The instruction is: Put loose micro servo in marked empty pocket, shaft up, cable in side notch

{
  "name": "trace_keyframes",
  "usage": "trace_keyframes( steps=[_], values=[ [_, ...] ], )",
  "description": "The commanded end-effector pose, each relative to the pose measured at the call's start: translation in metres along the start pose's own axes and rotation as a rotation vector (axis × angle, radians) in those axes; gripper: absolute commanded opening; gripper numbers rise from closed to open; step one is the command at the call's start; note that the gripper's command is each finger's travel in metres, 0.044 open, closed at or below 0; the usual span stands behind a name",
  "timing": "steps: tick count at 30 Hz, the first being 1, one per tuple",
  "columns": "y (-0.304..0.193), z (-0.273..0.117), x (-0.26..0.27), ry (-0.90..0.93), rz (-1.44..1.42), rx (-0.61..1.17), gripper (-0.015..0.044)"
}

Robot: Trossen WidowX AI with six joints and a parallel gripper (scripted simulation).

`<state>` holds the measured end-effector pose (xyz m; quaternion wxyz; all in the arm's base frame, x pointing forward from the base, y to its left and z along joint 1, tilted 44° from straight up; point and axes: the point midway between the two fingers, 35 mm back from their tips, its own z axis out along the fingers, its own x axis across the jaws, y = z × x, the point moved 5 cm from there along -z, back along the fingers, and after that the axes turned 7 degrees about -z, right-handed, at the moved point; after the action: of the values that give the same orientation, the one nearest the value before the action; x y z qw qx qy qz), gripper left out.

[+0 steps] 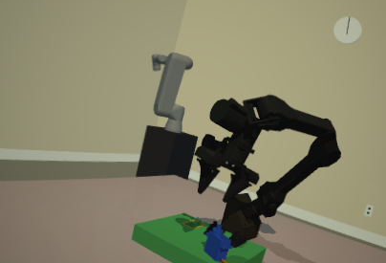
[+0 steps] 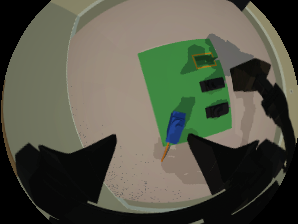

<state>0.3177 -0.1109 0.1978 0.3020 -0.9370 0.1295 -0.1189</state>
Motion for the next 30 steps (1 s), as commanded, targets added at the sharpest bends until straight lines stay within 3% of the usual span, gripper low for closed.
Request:
trace_keyframes(
  steps=[1, 7, 30],
  values=[
    [-0.019, 0.024, -0.010, -0.121, 0.081, 0.066, 0.0440],
    [-0.039, 0.044, -0.023, -0.241, 0.157, 0.112, 0.0440],
    [-0.042, 0.074, -0.030, -0.240, 0.157, 0.114, 0.0440]
  ],
)
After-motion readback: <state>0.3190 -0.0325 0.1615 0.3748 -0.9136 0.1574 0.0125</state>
